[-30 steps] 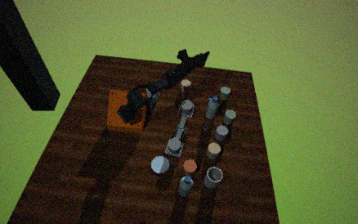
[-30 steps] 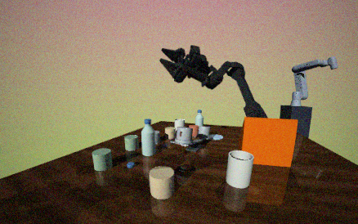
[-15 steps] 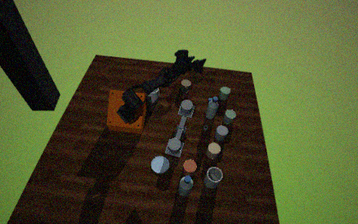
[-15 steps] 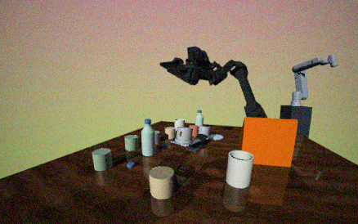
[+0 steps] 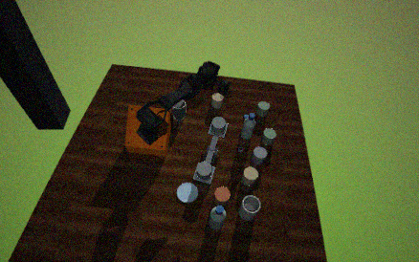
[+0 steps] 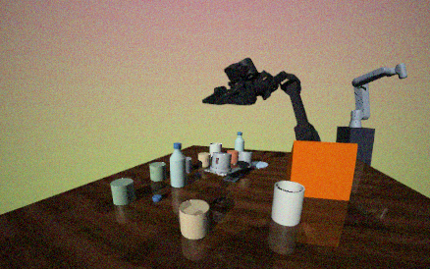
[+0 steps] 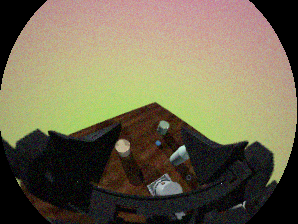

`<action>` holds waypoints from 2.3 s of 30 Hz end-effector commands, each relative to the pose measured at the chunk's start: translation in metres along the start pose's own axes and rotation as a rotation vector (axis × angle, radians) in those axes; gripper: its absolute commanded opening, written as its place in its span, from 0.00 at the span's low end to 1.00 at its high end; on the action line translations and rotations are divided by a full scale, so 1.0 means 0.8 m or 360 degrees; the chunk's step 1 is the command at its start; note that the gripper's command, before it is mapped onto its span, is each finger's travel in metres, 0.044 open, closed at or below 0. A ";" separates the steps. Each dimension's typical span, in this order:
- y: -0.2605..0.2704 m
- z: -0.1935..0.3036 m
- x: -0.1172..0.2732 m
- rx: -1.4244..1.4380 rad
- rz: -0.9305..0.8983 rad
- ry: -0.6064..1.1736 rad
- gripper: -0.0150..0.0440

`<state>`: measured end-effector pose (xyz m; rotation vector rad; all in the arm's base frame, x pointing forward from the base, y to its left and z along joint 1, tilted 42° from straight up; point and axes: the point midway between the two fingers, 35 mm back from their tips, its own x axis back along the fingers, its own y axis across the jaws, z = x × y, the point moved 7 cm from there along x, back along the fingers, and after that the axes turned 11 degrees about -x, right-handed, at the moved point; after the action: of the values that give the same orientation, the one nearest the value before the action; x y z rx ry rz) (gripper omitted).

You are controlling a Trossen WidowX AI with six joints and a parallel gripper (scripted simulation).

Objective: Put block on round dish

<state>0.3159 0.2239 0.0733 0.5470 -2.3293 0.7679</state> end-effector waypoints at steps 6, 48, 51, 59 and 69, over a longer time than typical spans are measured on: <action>0.008 0.034 0.027 -0.0313 0.0147 0.0334 1.00; -0.039 0.114 0.203 -0.0864 0.1452 0.0604 1.00; -0.049 0.116 0.200 -0.0824 0.1429 0.0749 1.00; -0.080 0.115 0.191 -0.0635 0.1353 0.1044 1.00; -0.130 0.118 0.181 -0.0314 0.1122 0.1442 1.00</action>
<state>0.2195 0.0688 0.1468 -0.7113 -1.7418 0.7857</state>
